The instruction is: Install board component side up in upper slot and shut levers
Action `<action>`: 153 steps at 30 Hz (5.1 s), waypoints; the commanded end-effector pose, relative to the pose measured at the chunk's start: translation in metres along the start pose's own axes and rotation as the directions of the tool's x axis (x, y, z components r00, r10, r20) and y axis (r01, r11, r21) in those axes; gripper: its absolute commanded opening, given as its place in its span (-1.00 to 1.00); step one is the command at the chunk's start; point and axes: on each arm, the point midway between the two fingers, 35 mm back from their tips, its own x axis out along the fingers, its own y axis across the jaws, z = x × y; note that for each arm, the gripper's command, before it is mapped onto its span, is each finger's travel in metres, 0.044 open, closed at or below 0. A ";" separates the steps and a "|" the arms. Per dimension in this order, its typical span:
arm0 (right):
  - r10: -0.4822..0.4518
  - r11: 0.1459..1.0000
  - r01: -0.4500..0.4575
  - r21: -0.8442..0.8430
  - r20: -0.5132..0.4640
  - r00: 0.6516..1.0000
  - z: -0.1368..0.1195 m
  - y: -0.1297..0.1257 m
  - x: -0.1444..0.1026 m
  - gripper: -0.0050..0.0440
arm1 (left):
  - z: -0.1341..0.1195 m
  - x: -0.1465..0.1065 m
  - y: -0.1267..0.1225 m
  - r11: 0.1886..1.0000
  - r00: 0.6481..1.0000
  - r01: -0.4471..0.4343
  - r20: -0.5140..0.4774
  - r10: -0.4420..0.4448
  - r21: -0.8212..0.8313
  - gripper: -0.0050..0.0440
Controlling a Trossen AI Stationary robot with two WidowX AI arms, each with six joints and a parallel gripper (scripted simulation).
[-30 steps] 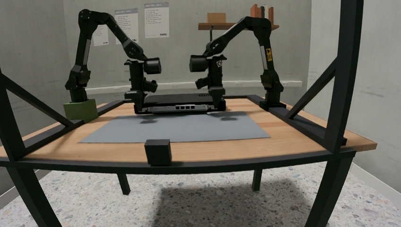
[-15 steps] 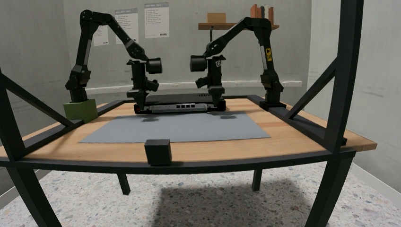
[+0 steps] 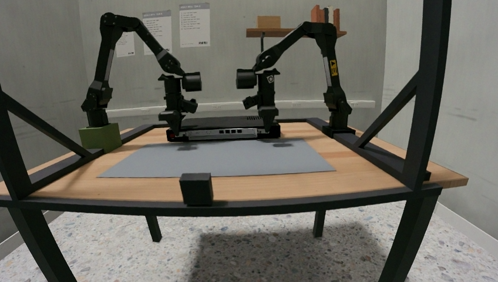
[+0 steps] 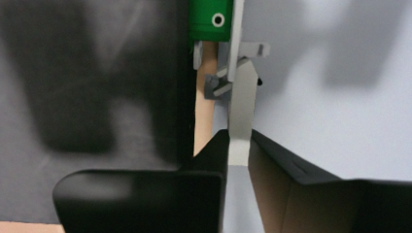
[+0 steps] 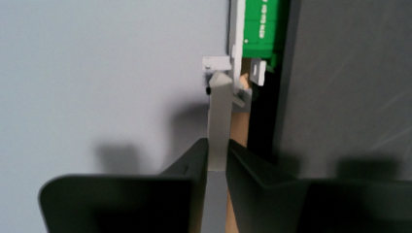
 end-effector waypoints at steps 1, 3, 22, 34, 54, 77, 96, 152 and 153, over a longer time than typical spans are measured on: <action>0.015 0.998 -0.017 0.054 0.026 1.000 0.000 -0.003 -0.009 -0.76 | 0.007 -0.006 0.003 0.999 1.000 0.007 0.022 -0.005 -0.050 -0.76; 0.015 0.998 -0.017 0.054 0.026 1.000 0.000 -0.003 -0.009 -0.76 | 0.005 -0.006 0.003 0.999 1.000 0.006 0.019 -0.005 -0.050 -0.76; 0.018 0.993 -0.021 0.112 0.033 0.999 0.003 -0.001 -0.012 -0.76 | 0.005 -0.005 0.003 0.994 1.000 0.007 0.018 -0.005 -0.110 -0.76; 0.018 0.987 -0.023 0.161 0.028 0.999 0.005 0.002 -0.010 -0.76 | 0.005 -0.005 0.000 0.987 1.000 0.008 0.020 -0.005 -0.158 -0.76; 0.015 0.968 -0.020 0.250 0.021 1.000 0.006 0.004 -0.008 -0.76 | 0.007 -0.005 -0.002 0.967 1.000 0.006 0.020 -0.001 -0.254 -0.76; 0.015 0.844 -0.023 0.536 0.020 1.000 0.011 0.012 -0.008 -0.76 | 0.011 -0.006 -0.009 0.845 1.000 0.010 0.018 0.000 -0.534 -0.76; 0.015 0.832 -0.023 0.554 0.020 1.000 0.011 0.013 -0.008 -0.76 | 0.014 -0.005 -0.011 0.790 1.000 0.010 0.017 0.001 -0.613 -0.76; 0.011 0.453 -0.022 0.891 0.019 1.000 0.026 0.021 -0.008 -0.76 | 0.026 -0.006 -0.018 0.453 1.000 0.013 0.013 -0.003 -0.892 -0.76; 0.011 0.430 -0.022 0.903 0.019 1.000 0.027 0.022 -0.008 -0.76 | 0.027 -0.006 -0.019 0.429 1.000 0.014 0.014 -0.003 -0.903 -0.76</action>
